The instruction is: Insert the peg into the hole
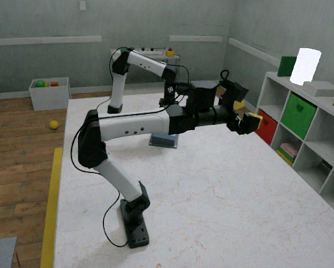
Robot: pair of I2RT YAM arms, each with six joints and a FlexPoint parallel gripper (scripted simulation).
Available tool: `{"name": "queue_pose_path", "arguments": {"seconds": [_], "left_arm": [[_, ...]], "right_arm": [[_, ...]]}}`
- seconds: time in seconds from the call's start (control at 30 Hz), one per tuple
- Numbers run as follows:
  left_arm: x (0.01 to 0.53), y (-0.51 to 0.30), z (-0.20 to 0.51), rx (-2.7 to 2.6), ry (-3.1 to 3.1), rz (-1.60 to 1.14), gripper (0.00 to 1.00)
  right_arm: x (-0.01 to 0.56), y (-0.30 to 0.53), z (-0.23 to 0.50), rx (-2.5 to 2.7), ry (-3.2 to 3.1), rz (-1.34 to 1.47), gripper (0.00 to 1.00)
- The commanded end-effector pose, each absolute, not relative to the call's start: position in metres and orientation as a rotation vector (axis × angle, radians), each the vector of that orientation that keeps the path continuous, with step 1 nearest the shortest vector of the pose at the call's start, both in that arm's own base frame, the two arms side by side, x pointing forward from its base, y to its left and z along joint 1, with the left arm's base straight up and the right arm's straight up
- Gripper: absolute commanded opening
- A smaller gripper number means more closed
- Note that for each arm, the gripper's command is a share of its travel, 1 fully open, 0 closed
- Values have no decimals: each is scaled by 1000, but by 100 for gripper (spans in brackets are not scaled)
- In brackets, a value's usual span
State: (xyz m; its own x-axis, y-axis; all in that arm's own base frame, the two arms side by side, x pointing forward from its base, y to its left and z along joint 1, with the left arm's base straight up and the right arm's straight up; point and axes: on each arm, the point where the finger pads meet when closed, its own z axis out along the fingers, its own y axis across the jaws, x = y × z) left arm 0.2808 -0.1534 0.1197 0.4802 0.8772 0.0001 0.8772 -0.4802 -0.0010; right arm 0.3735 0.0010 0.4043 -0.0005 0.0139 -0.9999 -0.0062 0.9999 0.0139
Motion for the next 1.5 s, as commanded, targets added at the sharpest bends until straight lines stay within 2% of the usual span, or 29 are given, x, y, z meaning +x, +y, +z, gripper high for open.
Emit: {"name": "queue_pose_path", "arguments": {"seconds": [0.0, 0.53, 0.57, 0.6, 0.7, 0.8, 1.23, 1.47], "left_arm": [[283, -155, 124, -2716, -1611, -13, 3], [283, -155, 124, -2716, -1611, -13, 3], [285, -156, 129, -2729, -1619, -26, 14], [285, -156, 129, -2730, -1619, -27, 3], [288, -157, 139, -2756, -1635, -57, 0], [285, -156, 143, -2748, -1630, -47, 33], [279, -151, 169, -2726, -1605, -10, 34], [281, -145, 182, -2684, -1636, -41, 34]], "right_arm": [[372, 1, 411, 5, 1554, 16, 100], [372, 1, 411, 5, 1554, 16, 100], [372, 1, 411, 5, 1554, 16, 100], [372, 1, 411, 5, 1553, 16, 100], [371, 1, 412, 5, 1551, 16, 100], [371, 3, 410, -8, 1561, 16, 100], [366, 25, 386, -151, 1649, 52, 100], [351, 67, 369, -233, 1706, 139, 100]]}}
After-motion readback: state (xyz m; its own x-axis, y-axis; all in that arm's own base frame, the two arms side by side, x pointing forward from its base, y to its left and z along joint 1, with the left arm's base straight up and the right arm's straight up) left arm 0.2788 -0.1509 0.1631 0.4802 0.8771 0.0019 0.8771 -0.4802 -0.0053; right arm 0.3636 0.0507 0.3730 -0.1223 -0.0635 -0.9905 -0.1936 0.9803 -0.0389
